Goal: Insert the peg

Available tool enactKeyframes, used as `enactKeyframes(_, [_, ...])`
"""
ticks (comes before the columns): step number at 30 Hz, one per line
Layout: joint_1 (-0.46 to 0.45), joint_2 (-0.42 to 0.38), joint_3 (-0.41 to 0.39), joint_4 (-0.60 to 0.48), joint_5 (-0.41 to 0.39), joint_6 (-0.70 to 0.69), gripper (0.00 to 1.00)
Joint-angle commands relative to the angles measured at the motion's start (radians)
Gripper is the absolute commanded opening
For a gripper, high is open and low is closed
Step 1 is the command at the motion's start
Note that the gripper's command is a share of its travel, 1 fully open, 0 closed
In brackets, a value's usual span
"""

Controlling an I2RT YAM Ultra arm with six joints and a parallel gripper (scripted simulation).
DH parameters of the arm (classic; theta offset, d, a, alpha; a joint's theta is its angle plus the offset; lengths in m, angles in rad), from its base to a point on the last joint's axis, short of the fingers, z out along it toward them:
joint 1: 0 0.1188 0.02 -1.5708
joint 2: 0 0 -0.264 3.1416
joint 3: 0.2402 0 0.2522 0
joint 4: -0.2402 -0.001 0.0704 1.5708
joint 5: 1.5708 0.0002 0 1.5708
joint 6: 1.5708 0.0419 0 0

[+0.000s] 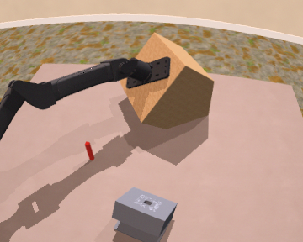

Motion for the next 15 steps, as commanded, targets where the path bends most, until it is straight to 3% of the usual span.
enactKeyframes(1, [0.037,-0.077,-0.057,-0.046,-0.039,-0.008,1.00])
enactKeyframes(10, [0.098,-0.213,-0.297,-0.187,-0.087,0.055,1.00])
enactKeyframes(12, [0.098,-0.213,-0.297,-0.187,-0.087,0.055,1.00])
enactKeyframes(15, [0.118,-0.272,-0.385,-0.282,-0.109,0.117,1.00])
